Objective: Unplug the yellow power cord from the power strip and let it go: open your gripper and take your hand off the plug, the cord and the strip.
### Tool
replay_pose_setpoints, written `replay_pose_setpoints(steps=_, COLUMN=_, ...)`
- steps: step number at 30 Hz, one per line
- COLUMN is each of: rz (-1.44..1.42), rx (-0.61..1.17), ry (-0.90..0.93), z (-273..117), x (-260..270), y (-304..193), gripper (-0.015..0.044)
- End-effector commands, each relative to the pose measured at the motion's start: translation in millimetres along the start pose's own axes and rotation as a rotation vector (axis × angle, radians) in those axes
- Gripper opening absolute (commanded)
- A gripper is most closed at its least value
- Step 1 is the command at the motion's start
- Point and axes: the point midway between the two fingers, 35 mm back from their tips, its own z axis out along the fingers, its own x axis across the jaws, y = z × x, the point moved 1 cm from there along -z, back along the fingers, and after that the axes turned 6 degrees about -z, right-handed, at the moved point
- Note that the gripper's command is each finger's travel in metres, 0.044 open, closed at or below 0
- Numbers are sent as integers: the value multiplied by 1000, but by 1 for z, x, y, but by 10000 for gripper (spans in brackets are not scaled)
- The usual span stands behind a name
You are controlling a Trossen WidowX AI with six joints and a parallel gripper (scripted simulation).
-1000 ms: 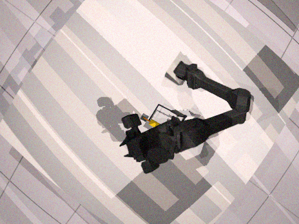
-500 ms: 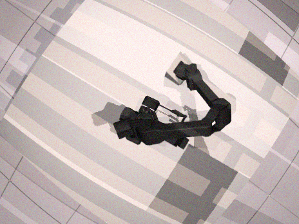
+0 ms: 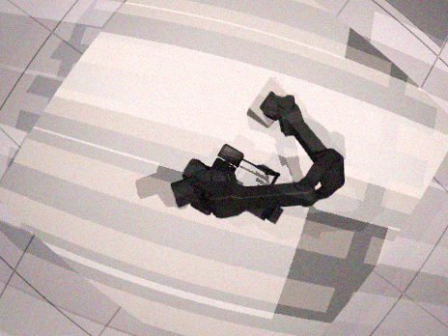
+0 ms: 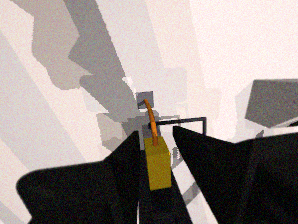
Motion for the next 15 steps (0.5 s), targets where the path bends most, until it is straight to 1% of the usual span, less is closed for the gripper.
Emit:
replay_pose_setpoints(steps=1, rz=3, rx=1, ry=5, z=-1, x=1, y=-7, gripper=160)
replay_pose_setpoints(steps=15, rz=3, rx=2, ry=5, z=-1, x=3, y=-30, gripper=160)
